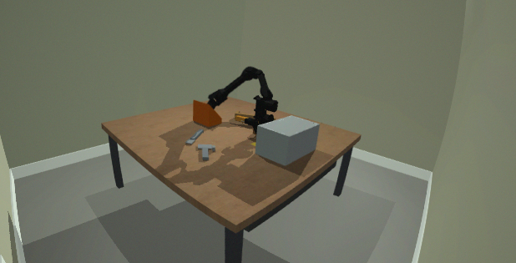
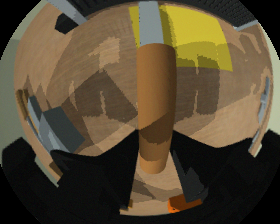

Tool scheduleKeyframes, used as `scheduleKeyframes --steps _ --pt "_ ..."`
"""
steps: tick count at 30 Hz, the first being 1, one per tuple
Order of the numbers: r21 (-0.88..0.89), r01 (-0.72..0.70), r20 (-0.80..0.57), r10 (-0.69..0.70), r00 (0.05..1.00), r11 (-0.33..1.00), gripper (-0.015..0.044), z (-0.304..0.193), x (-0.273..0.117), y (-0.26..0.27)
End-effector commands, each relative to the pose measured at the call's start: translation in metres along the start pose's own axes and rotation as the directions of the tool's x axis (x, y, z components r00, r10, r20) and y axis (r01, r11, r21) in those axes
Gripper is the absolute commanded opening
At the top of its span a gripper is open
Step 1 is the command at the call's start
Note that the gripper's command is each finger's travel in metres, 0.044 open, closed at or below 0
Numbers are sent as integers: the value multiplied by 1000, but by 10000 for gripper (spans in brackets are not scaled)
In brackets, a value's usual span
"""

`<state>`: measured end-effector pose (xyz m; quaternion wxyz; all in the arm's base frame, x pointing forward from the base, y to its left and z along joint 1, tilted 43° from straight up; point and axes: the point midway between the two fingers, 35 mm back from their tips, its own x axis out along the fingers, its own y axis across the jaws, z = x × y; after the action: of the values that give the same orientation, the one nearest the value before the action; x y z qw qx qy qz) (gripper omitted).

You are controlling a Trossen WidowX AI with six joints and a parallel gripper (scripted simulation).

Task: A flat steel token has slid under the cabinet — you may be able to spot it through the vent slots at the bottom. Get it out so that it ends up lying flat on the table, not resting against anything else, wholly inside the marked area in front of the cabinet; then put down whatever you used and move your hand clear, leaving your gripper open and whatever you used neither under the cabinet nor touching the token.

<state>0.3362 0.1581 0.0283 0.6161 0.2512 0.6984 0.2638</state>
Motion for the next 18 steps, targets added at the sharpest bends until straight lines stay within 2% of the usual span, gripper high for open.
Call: scheduleKeyframes --steps 1,18 --pt "6 1 -3 -1 1000 1000 0 -5 1 -1" --pt "7 1 -4 -1 1000 1000 0 -23 1 0"
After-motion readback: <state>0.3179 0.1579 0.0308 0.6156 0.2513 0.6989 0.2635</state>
